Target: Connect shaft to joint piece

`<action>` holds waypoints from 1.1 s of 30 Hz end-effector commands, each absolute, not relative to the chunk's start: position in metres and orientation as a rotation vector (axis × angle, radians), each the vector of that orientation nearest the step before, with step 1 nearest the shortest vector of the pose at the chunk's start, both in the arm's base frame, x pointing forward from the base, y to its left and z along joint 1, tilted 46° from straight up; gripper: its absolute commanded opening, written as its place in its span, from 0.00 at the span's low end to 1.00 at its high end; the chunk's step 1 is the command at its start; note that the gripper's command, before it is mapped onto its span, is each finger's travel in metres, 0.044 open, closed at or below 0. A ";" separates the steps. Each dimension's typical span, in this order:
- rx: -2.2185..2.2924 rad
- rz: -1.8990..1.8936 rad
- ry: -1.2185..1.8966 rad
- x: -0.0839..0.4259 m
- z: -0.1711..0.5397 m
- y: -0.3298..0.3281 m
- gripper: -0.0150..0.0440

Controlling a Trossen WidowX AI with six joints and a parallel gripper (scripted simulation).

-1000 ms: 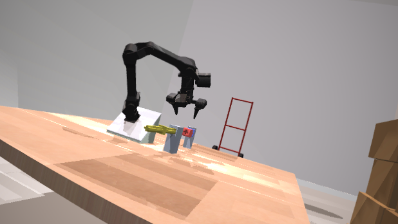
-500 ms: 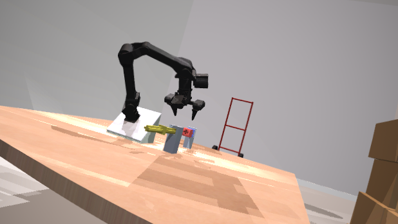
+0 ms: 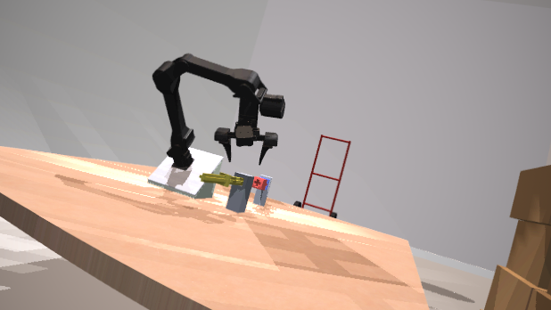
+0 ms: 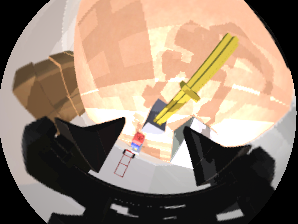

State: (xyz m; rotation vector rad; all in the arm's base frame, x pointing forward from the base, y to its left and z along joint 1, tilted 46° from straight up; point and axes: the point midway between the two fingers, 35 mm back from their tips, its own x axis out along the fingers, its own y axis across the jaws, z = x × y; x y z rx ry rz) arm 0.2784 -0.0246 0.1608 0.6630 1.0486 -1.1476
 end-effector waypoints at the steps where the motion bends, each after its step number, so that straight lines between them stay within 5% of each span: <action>1: 0.519 -1.109 1.085 0.270 0.192 -0.055 1.00; 16: 0.265 -1.060 1.181 0.242 0.242 -0.102 1.00; 33: 0.553 -1.423 0.749 0.244 0.209 -0.132 1.00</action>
